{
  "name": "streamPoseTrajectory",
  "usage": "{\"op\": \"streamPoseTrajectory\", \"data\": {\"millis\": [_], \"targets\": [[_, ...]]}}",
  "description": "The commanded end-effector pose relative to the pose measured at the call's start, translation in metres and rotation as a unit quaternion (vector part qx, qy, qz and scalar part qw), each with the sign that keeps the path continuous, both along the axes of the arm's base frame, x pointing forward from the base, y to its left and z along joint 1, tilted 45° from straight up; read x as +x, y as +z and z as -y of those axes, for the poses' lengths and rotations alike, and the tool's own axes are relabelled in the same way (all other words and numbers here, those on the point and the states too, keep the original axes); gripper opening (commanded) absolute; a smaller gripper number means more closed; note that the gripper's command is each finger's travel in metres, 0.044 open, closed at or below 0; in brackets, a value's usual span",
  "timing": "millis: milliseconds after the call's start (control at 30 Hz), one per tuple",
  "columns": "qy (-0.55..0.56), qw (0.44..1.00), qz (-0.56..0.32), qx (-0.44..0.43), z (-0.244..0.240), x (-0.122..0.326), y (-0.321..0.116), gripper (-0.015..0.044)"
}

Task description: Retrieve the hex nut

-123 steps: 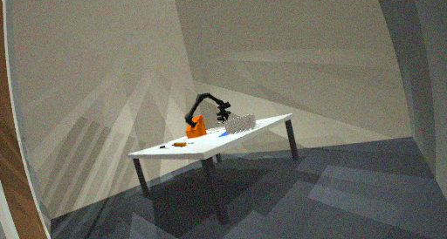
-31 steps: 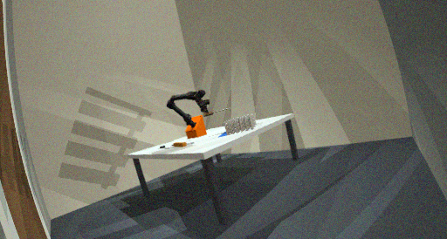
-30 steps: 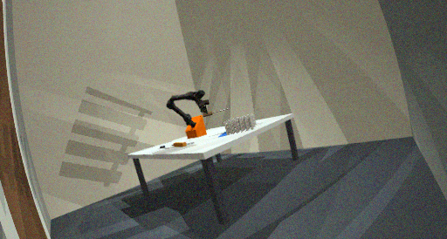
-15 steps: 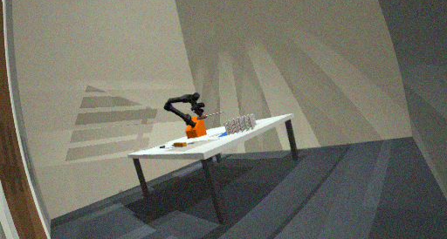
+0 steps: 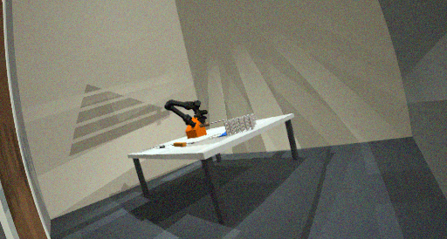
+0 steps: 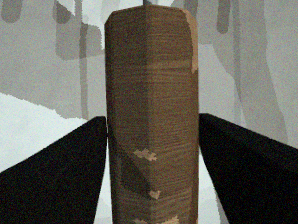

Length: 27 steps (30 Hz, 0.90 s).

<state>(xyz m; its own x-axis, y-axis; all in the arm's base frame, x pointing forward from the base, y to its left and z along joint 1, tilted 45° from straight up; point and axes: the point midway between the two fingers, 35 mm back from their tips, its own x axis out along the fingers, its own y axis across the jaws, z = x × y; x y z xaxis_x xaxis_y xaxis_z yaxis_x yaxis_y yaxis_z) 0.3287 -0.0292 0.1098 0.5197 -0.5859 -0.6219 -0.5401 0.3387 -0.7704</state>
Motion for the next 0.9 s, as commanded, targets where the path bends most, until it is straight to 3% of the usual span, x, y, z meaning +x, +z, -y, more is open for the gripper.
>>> {"op": "streamPoseTrajectory", "data": {"millis": [0, 400, 867], "targets": [[0.004, 1.000, 0.000, 0.002, 0.015, 0.003, -0.016, 0.0000], [0.009, 1.000, 0.008, -0.012, 0.064, -0.002, -0.054, 0.0000], [0.009, 1.000, 0.008, -0.012, 0.061, 0.002, -0.055, 0.0000]]}}
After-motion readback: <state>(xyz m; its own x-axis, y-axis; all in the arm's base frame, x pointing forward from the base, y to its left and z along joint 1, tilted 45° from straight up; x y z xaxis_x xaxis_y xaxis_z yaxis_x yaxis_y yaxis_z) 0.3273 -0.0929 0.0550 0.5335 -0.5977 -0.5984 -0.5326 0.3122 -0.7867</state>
